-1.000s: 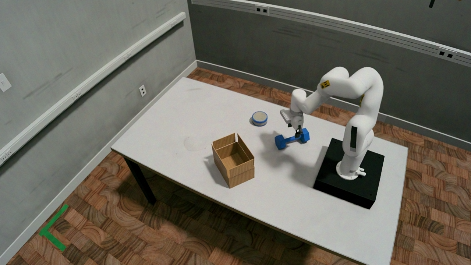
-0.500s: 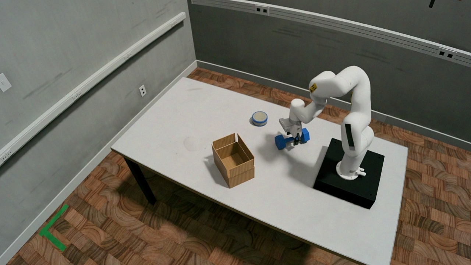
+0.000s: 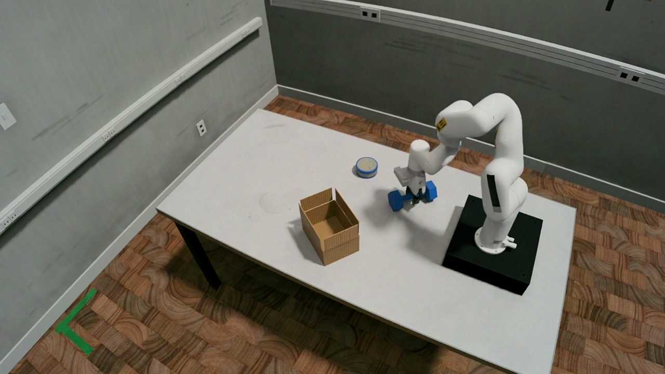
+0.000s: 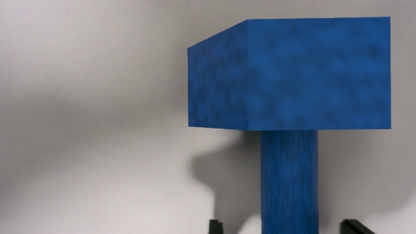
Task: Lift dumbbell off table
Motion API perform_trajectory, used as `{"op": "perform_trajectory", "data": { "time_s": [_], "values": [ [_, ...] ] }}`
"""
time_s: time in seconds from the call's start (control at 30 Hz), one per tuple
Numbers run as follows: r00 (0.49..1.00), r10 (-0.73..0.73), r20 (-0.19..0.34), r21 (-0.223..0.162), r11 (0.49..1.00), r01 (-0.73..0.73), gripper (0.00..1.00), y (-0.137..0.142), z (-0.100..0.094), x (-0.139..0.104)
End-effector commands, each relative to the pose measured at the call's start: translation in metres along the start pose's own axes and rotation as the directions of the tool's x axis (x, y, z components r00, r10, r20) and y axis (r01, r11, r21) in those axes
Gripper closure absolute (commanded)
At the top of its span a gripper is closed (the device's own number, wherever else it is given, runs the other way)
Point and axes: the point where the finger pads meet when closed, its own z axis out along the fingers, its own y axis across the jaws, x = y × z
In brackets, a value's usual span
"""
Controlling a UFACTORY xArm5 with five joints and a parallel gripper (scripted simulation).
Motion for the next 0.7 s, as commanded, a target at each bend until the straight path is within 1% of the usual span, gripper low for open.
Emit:
{"op": "perform_trajectory", "data": {
  "time_s": [0.0,0.67],
  "values": [
    [1.0,0.0,-0.001,-0.002,1.0,0.0,1.0,0.001,-0.0007,0.0005],
    [1.0,0.0,-0.001,-0.002,1.0,0.0,1.0,0.0012,-0.0031,0.0005]
  ]
}}
